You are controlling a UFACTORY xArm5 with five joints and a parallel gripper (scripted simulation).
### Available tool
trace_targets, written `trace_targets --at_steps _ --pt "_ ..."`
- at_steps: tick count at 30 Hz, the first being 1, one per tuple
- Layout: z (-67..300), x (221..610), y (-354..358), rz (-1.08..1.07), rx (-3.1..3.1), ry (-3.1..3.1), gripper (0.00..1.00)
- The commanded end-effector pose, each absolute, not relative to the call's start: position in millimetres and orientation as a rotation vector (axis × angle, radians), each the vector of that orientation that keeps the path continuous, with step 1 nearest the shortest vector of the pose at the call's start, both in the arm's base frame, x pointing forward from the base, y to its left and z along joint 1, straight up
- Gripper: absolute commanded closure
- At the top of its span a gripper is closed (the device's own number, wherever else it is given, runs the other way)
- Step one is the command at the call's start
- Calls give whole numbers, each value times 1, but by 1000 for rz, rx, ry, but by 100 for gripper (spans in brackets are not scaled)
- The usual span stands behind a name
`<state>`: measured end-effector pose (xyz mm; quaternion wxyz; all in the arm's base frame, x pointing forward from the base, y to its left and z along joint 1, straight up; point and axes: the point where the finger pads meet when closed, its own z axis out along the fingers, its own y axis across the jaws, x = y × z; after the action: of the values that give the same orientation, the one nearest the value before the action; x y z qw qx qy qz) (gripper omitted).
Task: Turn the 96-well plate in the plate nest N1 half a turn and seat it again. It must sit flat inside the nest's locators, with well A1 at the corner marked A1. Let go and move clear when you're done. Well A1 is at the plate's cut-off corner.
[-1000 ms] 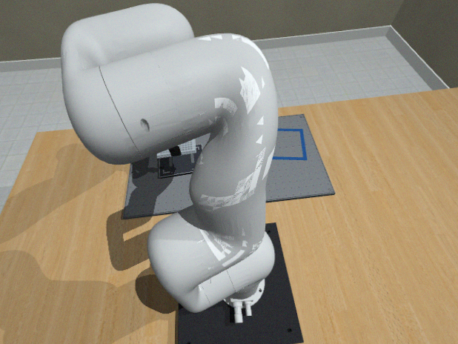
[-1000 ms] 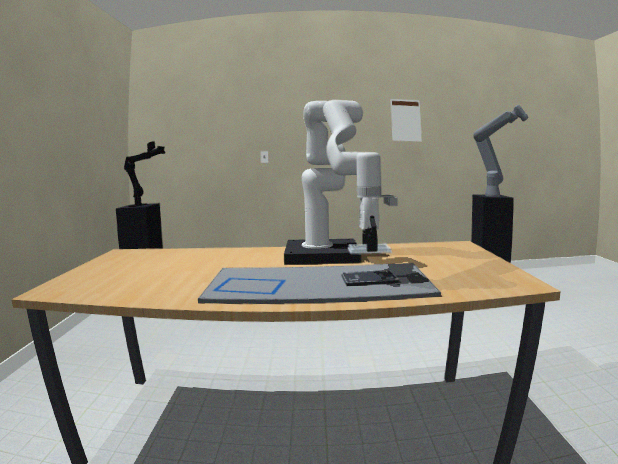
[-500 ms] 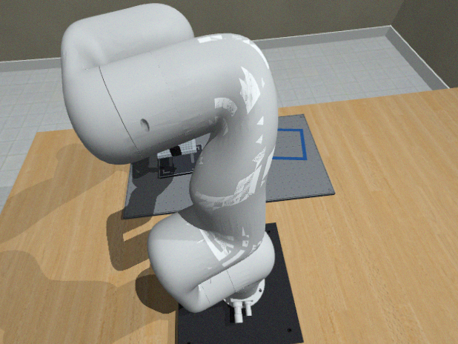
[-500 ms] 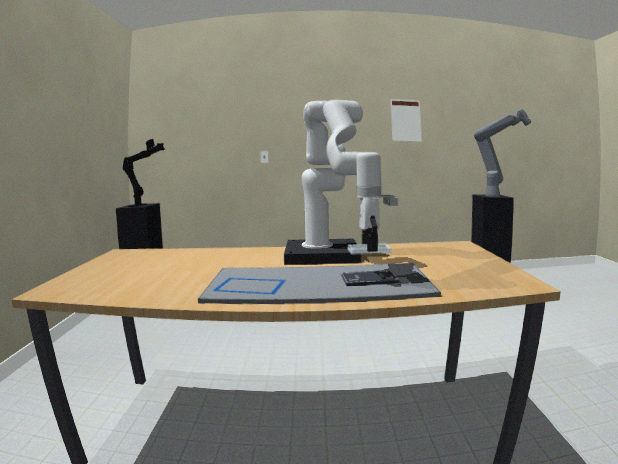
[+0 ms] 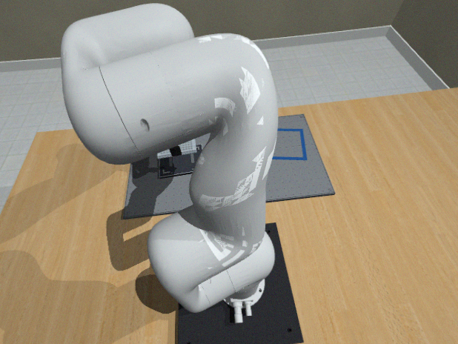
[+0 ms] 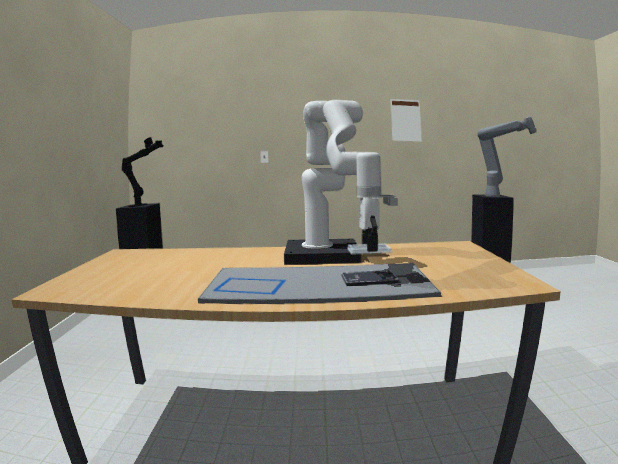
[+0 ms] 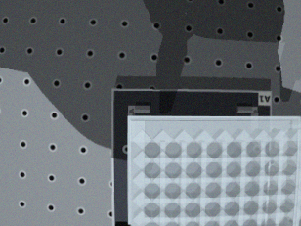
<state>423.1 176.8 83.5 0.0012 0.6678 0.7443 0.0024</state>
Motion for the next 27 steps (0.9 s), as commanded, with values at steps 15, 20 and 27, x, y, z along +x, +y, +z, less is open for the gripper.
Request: trace_targets --at_steps 15,20,27 --pt "68 424 177 16 2097 2338 100" --pt "60 424 177 16 2097 2338 100" --pt "52 425 178 15 2097 2338 100"
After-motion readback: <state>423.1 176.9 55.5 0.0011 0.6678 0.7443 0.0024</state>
